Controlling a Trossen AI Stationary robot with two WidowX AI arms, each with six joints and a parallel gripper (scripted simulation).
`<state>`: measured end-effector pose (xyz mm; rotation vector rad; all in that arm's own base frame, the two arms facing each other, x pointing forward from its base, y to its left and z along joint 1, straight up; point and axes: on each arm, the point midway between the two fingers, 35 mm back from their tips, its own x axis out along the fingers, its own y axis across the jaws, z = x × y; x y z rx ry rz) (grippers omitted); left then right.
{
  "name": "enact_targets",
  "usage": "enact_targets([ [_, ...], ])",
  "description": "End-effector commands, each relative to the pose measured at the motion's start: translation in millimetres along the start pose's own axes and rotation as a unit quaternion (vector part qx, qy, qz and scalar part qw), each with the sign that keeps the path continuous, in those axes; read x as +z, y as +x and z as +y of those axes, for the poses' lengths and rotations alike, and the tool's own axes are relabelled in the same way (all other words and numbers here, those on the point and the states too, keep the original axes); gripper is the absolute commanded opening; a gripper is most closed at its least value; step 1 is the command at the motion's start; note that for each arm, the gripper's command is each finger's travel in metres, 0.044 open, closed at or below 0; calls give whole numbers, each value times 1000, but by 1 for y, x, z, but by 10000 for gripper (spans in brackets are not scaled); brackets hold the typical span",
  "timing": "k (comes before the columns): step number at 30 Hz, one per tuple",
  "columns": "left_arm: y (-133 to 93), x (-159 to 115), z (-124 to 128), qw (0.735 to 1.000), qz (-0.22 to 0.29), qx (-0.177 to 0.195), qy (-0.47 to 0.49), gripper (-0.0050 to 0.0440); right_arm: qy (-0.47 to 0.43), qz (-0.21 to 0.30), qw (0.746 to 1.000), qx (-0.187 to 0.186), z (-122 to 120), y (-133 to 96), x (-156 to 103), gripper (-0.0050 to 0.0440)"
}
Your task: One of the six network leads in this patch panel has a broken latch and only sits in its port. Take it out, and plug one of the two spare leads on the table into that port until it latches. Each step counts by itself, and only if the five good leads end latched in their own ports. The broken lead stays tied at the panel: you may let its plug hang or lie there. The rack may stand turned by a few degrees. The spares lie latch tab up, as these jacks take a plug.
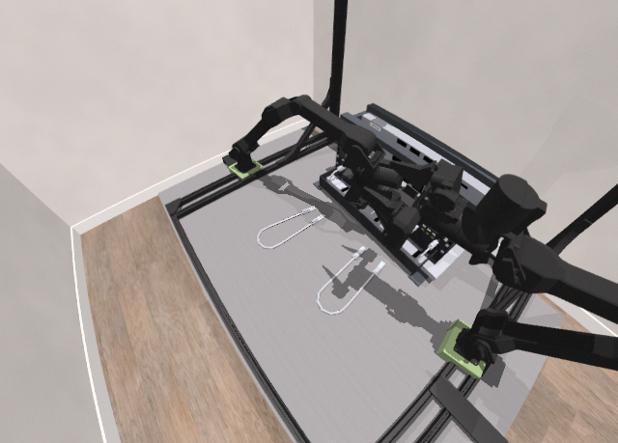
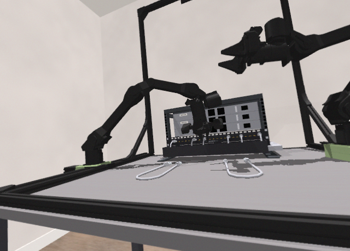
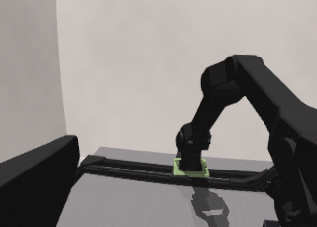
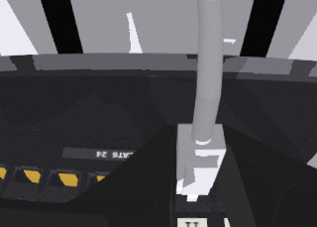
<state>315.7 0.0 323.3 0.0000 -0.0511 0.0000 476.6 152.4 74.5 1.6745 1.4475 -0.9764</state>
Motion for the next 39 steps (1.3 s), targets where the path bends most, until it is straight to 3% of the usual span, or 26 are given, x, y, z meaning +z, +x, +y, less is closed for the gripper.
enact_targets([
  [1,0,0,0,1000,0,0,0,440,31,-24,999,-5,-2,-19,33,55],
  [3,0,0,0,1000,0,0,0,440,0,0,1000,0,-2,-19,35,55],
  [19,0,0,0,1000,0,0,0,440,0,0,1000,0,-2,-19,35,55],
  [20,0,0,0,1000,0,0,0,440,-30,23,999,5,0,0,-2,55],
  [36,0,0,0,1000,0,0,0,440,-30,23,999,5,0,0,-2,55],
  [37,0,0,0,1000,0,0,0,440,-22,21,1000,5,0,0,1,176],
  [39,0,0,0,1000,0,0,0,440,-22,21,1000,5,0,0,1,176],
])
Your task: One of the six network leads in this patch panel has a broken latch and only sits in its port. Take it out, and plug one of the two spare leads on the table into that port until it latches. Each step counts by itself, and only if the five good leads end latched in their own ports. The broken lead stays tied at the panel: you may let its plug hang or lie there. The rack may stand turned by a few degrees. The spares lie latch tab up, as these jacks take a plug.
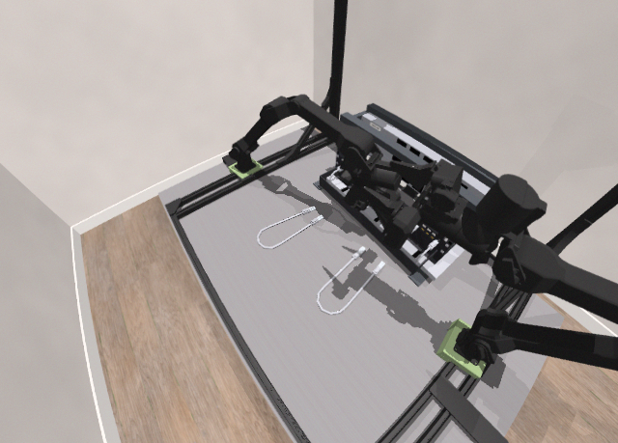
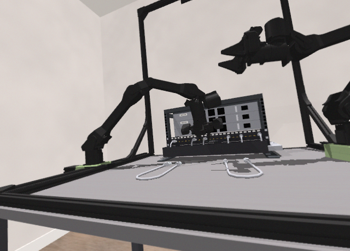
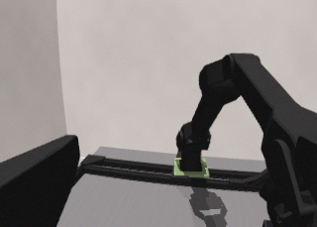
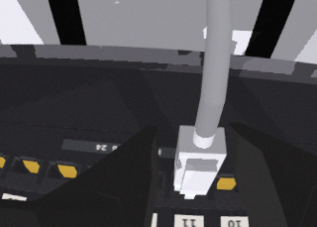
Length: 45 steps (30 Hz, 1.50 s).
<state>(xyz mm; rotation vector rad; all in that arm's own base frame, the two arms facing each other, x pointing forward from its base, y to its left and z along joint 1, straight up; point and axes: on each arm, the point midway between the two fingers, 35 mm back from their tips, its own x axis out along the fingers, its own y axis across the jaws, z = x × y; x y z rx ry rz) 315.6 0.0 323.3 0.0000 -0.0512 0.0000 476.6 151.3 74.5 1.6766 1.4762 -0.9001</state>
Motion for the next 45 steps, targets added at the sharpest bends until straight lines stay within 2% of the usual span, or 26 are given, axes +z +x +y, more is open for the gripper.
enact_targets([
  [1,0,0,0,1000,0,0,0,440,1,0,1000,0,0,0,0,176],
  [31,0,0,0,1000,0,0,0,440,0,0,1000,0,0,0,0,176],
  [32,0,0,0,1000,0,0,0,440,0,0,1000,0,1,-60,-5,176],
  [45,0,0,0,1000,0,0,0,440,0,0,1000,0,1,-60,-5,176],
])
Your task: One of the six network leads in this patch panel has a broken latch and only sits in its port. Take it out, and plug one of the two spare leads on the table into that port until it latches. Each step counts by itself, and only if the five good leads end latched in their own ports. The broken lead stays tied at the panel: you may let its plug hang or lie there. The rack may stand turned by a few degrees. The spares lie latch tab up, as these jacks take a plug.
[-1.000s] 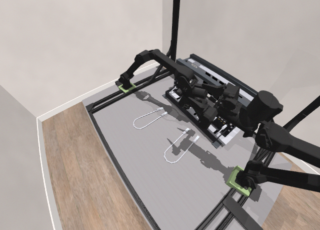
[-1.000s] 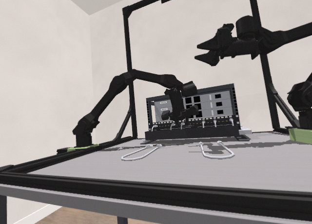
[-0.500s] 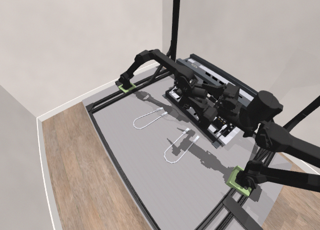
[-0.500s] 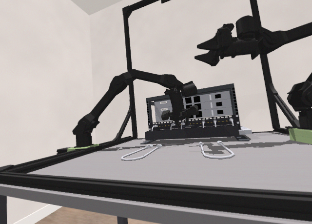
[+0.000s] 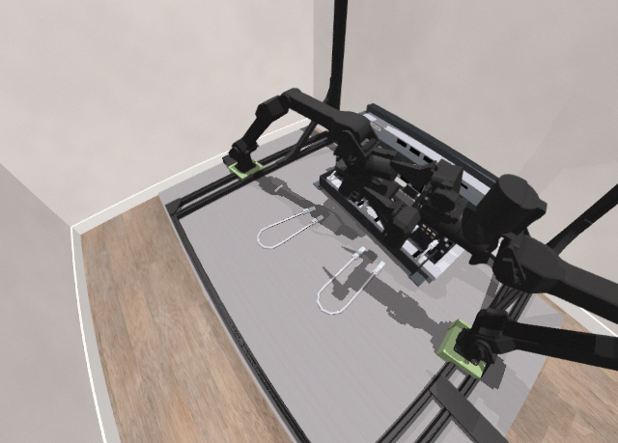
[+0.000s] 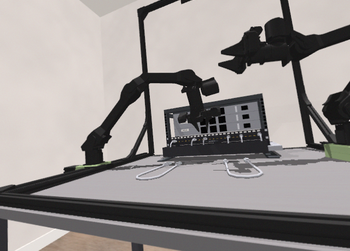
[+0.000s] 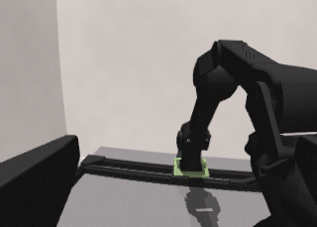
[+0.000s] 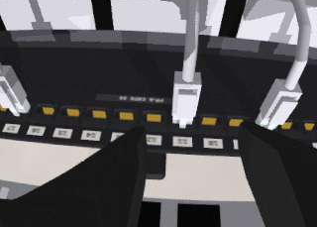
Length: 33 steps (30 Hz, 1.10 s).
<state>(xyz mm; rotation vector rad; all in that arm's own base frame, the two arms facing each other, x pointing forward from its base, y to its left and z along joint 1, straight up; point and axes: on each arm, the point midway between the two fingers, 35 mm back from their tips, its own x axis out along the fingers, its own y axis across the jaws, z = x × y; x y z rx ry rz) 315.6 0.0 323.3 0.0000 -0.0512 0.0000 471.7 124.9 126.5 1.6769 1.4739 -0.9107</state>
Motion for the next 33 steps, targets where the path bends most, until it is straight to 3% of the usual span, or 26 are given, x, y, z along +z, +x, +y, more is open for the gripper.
enact_targets([
  [1,0,0,0,1000,0,0,0,440,-3,2,1000,1,0,-1,-3,176],
  [3,0,0,0,1000,0,0,0,440,-3,2,1000,1,0,-1,-3,176],
  [4,0,0,0,1000,0,0,0,440,8,-46,999,-4,-51,-27,17,176],
  [20,0,0,0,1000,0,0,0,440,8,-46,999,-4,-51,-27,17,176],
  [21,0,0,0,1000,0,0,0,440,18,-91,996,-7,-100,-54,34,176],
  [33,0,0,0,1000,0,0,0,440,18,-91,996,-7,-100,-54,34,176],
])
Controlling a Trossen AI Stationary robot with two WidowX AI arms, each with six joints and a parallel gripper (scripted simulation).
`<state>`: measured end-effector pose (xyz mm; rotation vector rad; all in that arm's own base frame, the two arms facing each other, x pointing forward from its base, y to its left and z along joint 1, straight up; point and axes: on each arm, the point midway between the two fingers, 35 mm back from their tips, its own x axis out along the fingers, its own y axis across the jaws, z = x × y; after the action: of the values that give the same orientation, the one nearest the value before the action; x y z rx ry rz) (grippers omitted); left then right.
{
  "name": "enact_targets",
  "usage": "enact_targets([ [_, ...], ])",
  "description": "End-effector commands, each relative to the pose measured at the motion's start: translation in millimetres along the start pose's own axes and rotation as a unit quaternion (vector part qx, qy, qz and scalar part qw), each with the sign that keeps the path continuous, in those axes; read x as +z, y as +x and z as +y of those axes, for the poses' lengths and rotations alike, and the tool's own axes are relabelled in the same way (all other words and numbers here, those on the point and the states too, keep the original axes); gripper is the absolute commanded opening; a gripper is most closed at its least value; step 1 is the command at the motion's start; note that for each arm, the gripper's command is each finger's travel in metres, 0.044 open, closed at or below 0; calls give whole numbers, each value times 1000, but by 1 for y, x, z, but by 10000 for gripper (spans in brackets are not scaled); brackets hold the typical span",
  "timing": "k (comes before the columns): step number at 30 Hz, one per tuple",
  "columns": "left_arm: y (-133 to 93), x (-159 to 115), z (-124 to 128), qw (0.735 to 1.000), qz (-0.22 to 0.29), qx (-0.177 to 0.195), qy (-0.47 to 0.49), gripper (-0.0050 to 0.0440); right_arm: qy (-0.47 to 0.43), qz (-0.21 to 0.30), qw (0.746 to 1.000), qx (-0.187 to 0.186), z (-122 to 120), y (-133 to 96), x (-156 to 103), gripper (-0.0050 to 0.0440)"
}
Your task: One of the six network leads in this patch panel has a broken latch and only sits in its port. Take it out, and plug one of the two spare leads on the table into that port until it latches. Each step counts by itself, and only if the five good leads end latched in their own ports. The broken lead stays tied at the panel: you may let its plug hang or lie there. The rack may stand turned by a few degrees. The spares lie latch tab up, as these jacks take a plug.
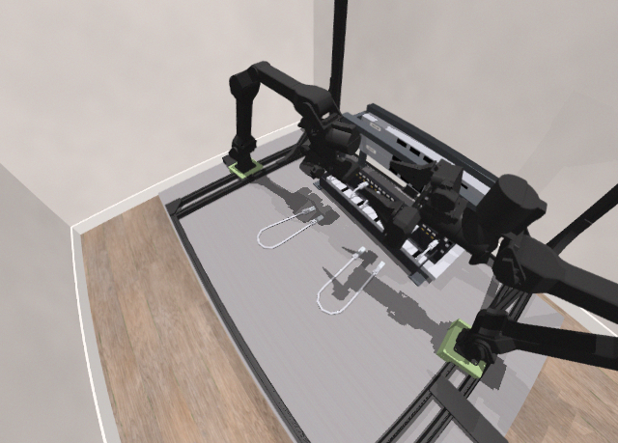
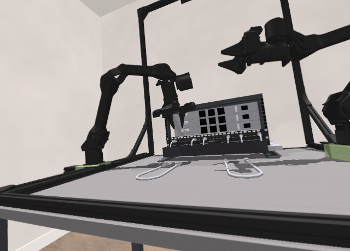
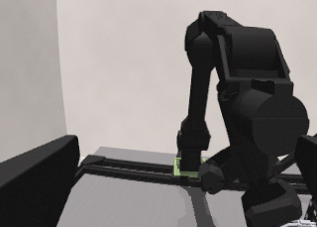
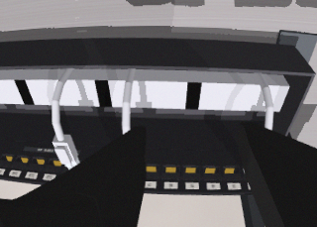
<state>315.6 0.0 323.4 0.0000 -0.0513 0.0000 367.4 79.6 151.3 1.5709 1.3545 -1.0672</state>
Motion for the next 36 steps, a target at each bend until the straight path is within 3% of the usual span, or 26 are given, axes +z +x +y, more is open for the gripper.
enact_targets([
  [1,0,0,0,1000,0,0,0,440,0,-2,1000,-2,-2,1,2,176],
  [4,0,0,0,1000,0,0,0,440,0,-2,1000,-2,-2,1,2,176],
  [5,0,0,0,1000,0,0,0,440,9,-47,999,-5,-51,-22,25,176],
  [21,0,0,0,1000,0,0,0,440,9,-47,999,-5,-51,-22,25,176],
  [22,0,0,0,1000,0,0,0,440,18,-92,996,-7,-100,-45,48,176],
  [36,0,0,0,1000,0,0,0,440,18,-92,996,-7,-100,-45,48,176],
])
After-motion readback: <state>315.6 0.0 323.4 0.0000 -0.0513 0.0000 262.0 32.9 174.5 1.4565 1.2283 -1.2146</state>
